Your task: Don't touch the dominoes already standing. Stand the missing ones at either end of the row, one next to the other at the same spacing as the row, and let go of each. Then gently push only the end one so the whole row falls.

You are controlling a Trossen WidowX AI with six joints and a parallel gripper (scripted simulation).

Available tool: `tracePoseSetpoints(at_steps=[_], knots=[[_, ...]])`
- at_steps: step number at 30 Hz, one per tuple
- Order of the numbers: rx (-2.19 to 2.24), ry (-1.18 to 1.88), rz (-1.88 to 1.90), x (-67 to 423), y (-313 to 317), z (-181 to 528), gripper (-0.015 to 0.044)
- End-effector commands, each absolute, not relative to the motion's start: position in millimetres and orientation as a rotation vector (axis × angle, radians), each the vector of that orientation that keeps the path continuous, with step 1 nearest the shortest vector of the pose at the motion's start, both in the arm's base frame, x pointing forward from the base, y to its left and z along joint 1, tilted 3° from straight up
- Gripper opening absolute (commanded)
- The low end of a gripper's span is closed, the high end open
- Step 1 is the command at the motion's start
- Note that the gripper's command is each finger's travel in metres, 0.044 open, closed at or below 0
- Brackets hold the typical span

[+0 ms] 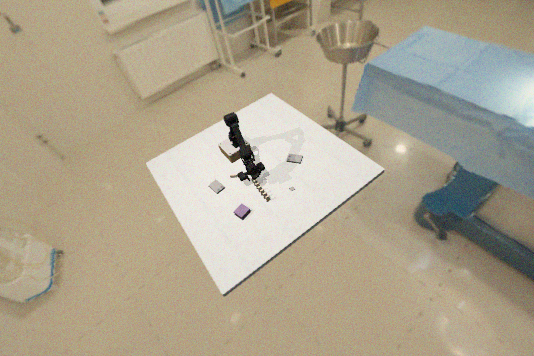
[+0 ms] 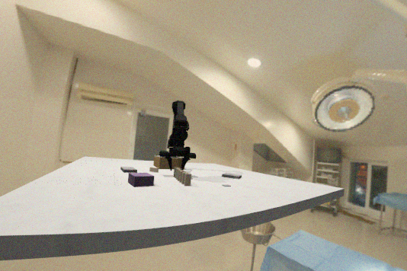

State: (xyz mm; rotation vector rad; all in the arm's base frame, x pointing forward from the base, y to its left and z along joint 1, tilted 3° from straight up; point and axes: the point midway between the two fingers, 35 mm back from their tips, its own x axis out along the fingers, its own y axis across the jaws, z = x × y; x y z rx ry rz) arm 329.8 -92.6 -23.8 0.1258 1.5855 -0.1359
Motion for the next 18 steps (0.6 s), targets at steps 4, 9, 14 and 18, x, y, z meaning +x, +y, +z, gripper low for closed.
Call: tracePoseSetpoints(at_steps=[4, 9, 14, 18], knots=[[0.118, 1.586, -0.134, 329.7, -93.2, -24.2, 0.044], [0.12, 1.585, -0.134, 335.1, -94.2, 2.2, 0.044], [0.125, 1.585, -0.136, 335.6, -92.8, 88.9, 0.044], [0.126, 1.585, -0.136, 332.8, -91.7, 106.2, 0.044]])
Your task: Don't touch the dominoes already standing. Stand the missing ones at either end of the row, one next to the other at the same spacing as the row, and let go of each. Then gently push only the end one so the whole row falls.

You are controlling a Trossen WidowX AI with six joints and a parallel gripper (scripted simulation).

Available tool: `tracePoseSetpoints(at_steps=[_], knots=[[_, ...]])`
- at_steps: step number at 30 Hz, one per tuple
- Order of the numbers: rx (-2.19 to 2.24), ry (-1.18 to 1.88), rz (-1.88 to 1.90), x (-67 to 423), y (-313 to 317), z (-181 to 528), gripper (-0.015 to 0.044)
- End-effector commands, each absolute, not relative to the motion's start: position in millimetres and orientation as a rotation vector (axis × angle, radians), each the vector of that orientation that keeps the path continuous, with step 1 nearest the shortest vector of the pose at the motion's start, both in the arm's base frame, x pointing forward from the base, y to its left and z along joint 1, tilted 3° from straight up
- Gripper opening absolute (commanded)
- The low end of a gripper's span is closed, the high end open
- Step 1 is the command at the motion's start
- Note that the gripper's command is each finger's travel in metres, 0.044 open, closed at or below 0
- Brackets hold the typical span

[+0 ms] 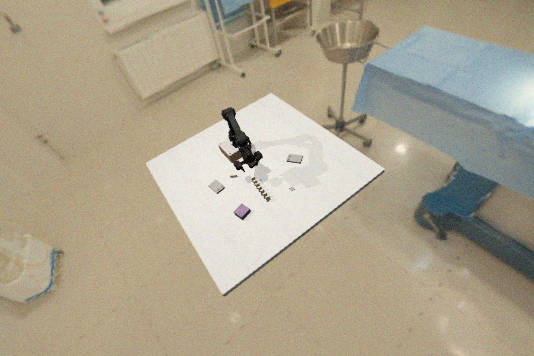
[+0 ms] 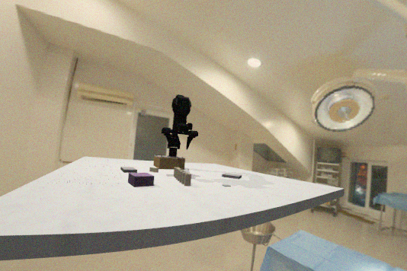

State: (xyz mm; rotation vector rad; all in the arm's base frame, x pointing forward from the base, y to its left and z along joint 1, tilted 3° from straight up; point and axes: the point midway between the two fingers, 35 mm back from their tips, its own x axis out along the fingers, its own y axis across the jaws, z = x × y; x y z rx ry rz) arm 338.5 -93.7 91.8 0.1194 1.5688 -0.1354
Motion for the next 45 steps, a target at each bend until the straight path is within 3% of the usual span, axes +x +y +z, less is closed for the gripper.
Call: tracePoseSetpoints(at_steps=[1, 5, 19, 35, 45], knots=[[0.126, 1.585, -0.136, 332.8, -91.7, 106.2, 0.044], [0.044, 1.589, -0.055, 322.5, -102.4, 99.4, 0.044], [-0.683, 1.494, 0.683, 208.0, -160.7, 35.3, 0.044], [-0.701, 1.489, 0.701, 204.0, -162.3, 32.1, 0.044], [-0.701, 1.489, 0.702, 200.6, -163.1, -31.6, 0.044]])
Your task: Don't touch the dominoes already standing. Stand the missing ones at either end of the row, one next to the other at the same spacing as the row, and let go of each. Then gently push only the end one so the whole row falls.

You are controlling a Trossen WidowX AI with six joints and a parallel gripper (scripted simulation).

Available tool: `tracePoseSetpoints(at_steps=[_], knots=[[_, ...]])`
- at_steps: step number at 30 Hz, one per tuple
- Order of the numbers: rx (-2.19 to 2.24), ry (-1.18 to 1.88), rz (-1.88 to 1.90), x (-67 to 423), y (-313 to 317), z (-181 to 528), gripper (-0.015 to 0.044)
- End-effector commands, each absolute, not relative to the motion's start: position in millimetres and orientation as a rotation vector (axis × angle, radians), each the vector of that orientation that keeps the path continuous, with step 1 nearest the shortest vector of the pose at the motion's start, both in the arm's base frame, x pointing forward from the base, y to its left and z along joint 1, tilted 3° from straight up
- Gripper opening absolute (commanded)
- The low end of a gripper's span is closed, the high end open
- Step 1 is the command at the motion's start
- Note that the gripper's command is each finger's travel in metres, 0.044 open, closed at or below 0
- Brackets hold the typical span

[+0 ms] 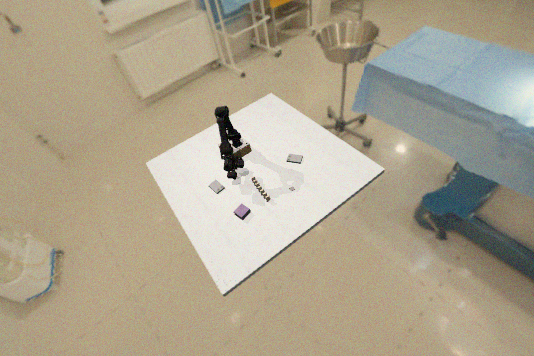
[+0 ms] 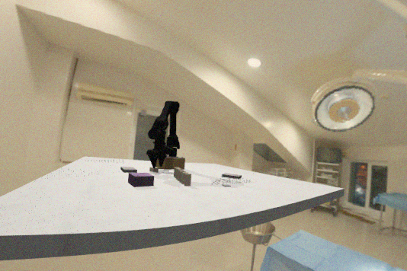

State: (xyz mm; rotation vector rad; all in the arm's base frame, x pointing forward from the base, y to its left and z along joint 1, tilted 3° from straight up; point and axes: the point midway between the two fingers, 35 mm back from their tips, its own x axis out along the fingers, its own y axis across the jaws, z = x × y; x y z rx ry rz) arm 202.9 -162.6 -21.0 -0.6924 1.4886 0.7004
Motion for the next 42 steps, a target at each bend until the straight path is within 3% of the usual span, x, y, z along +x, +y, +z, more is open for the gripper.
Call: tracePoseSetpoints(at_steps=[1, 18, 33, 42], knots=[[-0.701, 1.489, 0.702, 199.7, -163.4, -31.6, 0.044], [-0.701, 1.489, 0.702, 199.1, -163.6, -46.7, 0.044], [-0.701, 1.489, 0.702, 199.1, -163.6, -46.7, 0.0046], [-0.701, 1.489, 0.702, 199.1, -163.6, -46.7, 0.0029]])
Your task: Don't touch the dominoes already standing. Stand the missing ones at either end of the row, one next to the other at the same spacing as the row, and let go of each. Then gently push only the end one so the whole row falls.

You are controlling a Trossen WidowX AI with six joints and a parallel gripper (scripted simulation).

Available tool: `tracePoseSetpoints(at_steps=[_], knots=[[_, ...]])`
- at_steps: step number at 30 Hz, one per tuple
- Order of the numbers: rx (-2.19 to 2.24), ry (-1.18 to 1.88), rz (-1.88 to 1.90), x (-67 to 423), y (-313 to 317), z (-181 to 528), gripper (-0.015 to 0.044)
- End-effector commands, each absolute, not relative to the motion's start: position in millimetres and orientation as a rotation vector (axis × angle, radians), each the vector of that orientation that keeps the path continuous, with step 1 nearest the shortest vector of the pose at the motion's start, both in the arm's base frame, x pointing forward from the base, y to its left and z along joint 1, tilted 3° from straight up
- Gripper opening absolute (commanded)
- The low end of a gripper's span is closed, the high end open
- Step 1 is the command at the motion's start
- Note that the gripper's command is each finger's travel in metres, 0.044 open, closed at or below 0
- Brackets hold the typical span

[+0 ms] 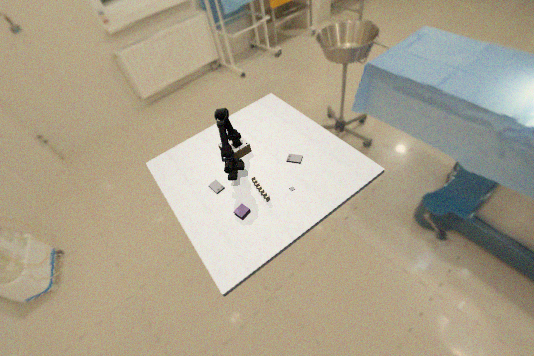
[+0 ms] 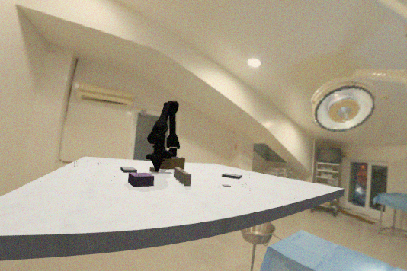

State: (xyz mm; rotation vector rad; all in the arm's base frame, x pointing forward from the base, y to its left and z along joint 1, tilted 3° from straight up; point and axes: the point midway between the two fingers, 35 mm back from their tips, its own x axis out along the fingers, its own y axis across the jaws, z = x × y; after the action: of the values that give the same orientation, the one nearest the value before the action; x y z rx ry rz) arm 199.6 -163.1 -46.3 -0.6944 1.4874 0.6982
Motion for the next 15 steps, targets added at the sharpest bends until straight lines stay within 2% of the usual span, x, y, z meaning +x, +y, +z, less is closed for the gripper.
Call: tracePoseSetpoints(at_steps=[1, 15], knots=[[-0.701, 1.489, 0.702, 199.3, -163.6, -44.8, 0.0029], [-0.701, 1.488, 0.701, 212.6, -160.4, 106.9, 0.0029]])
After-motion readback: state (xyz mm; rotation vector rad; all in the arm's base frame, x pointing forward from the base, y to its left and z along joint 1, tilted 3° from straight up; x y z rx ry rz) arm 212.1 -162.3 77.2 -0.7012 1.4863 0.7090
